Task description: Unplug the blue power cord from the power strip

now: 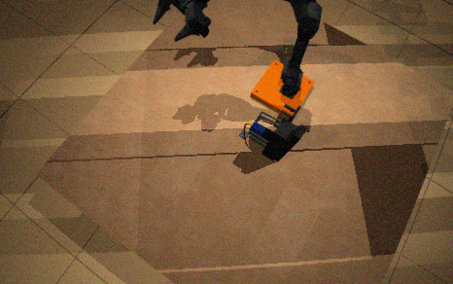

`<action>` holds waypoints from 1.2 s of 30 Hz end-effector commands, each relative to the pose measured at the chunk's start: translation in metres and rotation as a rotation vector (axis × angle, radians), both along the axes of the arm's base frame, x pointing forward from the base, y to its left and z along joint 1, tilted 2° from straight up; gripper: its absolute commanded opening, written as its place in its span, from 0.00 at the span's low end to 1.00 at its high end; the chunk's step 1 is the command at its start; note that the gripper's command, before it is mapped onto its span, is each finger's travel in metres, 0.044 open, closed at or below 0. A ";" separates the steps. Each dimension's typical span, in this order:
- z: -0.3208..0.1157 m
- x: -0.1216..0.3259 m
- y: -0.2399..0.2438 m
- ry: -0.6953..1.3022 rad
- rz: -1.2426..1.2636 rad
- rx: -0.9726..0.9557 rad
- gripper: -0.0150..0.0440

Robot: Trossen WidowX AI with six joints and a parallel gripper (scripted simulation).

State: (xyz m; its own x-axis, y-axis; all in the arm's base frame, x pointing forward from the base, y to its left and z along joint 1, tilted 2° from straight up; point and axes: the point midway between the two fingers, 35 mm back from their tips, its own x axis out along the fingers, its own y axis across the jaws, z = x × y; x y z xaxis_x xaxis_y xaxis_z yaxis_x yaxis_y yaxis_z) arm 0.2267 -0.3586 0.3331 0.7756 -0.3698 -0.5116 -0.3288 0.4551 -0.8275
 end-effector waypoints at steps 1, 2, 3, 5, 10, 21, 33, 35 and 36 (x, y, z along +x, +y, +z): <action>-0.001 0.001 0.001 -0.002 -0.005 0.016 0.89; -0.005 0.006 0.005 -0.009 -0.022 0.063 0.84; -0.011 0.013 0.012 -0.017 -0.051 0.141 0.80; -0.027 0.028 0.029 -0.030 -0.129 0.328 0.71; -0.063 0.059 0.077 -0.015 -0.366 0.744 0.53; -0.101 0.079 0.137 0.049 -0.713 1.112 0.53; -0.138 0.081 0.204 0.112 -1.187 1.349 0.53; -0.143 0.079 0.214 0.116 -1.274 1.369 0.53; -0.146 0.079 0.220 0.116 -1.318 1.377 0.53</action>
State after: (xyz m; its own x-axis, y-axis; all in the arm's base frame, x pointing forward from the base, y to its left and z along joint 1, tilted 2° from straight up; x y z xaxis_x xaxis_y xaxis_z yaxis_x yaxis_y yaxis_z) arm 0.3120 -0.1966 0.2219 0.5083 -0.0209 -0.8609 0.3836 0.9005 0.2046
